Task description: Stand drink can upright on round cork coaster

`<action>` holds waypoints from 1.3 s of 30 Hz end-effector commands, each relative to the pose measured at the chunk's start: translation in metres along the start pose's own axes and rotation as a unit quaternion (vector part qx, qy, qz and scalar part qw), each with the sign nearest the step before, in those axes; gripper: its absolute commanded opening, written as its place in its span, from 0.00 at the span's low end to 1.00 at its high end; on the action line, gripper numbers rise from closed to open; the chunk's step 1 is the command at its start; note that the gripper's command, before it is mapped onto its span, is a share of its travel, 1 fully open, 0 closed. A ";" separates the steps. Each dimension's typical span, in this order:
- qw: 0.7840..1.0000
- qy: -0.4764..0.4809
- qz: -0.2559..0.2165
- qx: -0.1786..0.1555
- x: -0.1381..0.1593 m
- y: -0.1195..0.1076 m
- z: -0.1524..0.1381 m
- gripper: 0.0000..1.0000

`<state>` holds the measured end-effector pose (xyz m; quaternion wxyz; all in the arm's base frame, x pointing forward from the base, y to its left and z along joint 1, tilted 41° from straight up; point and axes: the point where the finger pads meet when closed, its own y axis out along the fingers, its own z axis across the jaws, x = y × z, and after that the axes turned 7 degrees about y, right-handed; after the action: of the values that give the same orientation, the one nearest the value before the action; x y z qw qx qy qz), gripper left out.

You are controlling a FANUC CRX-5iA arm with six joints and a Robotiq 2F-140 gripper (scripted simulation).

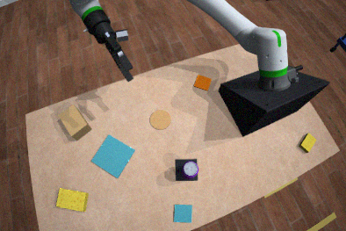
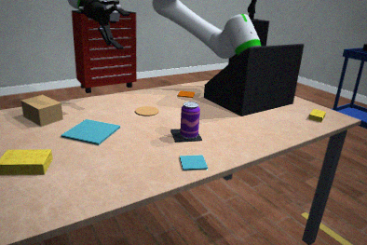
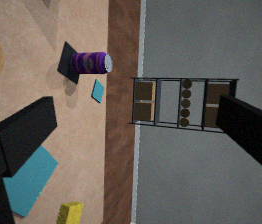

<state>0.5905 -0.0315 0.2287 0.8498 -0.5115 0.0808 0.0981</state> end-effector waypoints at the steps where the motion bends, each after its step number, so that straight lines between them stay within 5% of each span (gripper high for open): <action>1: 0.990 -0.137 -0.004 -0.031 -0.015 0.002 0.014 1.00; 7: 0.959 -0.276 0.026 -0.056 -0.044 0.003 0.030 1.00; 14: 0.893 -0.439 0.072 -0.077 -0.076 0.002 0.041 1.00; 16: 0.893 -0.439 0.072 -0.077 -0.076 0.002 0.041 1.00; 17: 0.856 -0.502 0.090 -0.084 -0.080 0.002 0.042 1.00; 21: 0.807 -0.572 0.116 -0.089 -0.094 0.000 0.044 1.00; 24: 0.760 -0.627 0.146 -0.084 -0.060 0.066 0.038 1.00; 31: 0.634 -0.735 0.235 -0.050 -0.048 0.135 0.035 1.00; 33: 0.634 -0.735 0.235 -0.050 -0.048 0.135 0.035 1.00; 34: 0.573 -0.773 0.270 -0.035 -0.038 0.174 0.031 1.00; 39: 0.476 -0.817 0.327 -0.003 -0.030 0.234 0.024 1.00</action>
<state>0.5046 0.0725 0.0983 0.5061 -0.2092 -0.4702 0.6922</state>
